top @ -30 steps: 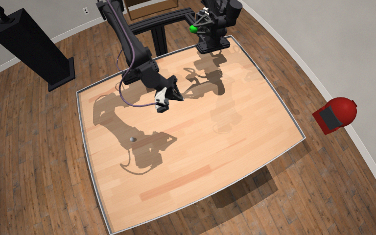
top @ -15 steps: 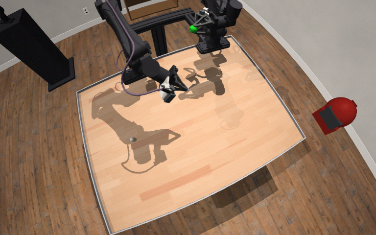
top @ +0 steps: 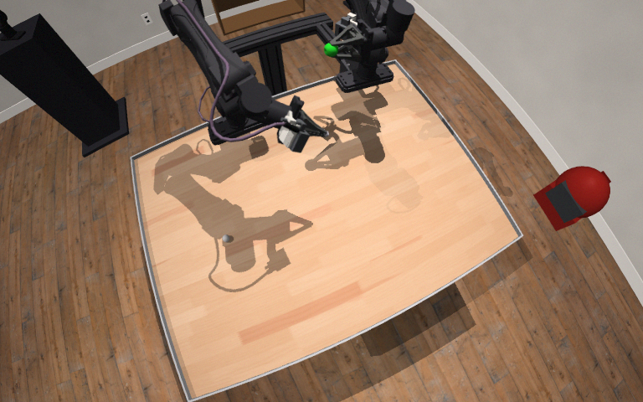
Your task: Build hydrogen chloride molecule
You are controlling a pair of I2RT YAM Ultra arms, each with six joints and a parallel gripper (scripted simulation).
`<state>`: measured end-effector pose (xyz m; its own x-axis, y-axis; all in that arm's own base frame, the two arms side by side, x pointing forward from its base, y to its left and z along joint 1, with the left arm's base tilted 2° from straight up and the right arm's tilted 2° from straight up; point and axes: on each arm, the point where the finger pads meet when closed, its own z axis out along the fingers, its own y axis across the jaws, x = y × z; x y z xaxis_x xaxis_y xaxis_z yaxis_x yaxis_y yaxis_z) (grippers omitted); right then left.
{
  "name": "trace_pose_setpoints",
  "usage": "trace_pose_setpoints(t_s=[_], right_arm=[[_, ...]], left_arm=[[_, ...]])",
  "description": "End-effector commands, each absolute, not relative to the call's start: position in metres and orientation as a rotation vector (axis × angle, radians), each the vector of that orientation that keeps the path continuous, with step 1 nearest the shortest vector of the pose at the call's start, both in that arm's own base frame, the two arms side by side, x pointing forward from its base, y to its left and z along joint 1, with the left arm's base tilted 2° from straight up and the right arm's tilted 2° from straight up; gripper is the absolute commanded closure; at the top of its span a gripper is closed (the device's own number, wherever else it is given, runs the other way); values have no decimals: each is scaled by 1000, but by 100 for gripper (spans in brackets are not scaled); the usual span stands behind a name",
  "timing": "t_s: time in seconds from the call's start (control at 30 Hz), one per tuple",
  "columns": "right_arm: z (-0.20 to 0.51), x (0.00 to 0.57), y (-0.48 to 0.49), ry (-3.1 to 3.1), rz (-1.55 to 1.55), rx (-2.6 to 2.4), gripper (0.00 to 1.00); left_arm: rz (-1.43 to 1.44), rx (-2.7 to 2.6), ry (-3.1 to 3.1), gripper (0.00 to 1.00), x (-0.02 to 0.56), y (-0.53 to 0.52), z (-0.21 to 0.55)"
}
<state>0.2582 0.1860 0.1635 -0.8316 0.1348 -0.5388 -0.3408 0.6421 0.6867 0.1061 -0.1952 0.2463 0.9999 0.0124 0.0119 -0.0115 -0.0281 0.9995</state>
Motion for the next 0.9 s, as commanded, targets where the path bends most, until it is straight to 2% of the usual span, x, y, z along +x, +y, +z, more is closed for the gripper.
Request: trace_pose_setpoints(t_s=[0.0, 0.87], right_arm=[[182, 249, 196, 2205, 1151, -299, 100], [224, 181, 227, 1806, 1219, -819, 100]], left_arm=[[37, 1591, -48, 100, 99, -195, 262], [37, 1591, -48, 100, 99, -195, 262]])
